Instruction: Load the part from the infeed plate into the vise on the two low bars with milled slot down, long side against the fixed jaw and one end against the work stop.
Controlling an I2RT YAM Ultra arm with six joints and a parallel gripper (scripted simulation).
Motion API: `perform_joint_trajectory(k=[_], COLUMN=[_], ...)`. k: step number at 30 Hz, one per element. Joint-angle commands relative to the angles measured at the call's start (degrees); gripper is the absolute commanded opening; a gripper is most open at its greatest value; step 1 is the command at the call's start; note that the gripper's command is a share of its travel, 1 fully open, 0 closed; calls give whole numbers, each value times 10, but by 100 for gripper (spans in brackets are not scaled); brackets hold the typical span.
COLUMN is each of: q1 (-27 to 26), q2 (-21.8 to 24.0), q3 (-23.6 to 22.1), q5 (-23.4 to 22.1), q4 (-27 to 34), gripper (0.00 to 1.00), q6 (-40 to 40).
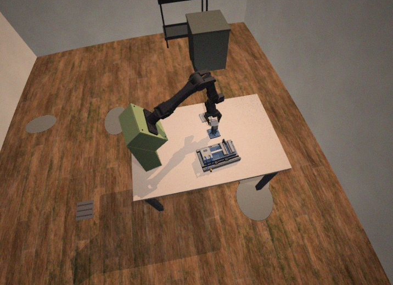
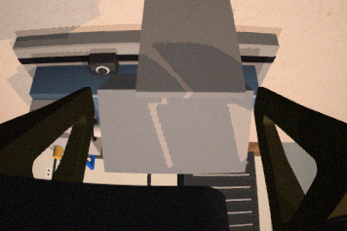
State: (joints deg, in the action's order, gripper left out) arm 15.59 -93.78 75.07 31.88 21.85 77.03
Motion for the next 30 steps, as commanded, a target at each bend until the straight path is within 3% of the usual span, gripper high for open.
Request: perform_joint_trajectory(k=[1,30], q1=[12,52], q2=[-9,-74], q3=[21,90], q5=[36,171], q4=[23,99], gripper=[81,81], q6=[-16,-86])
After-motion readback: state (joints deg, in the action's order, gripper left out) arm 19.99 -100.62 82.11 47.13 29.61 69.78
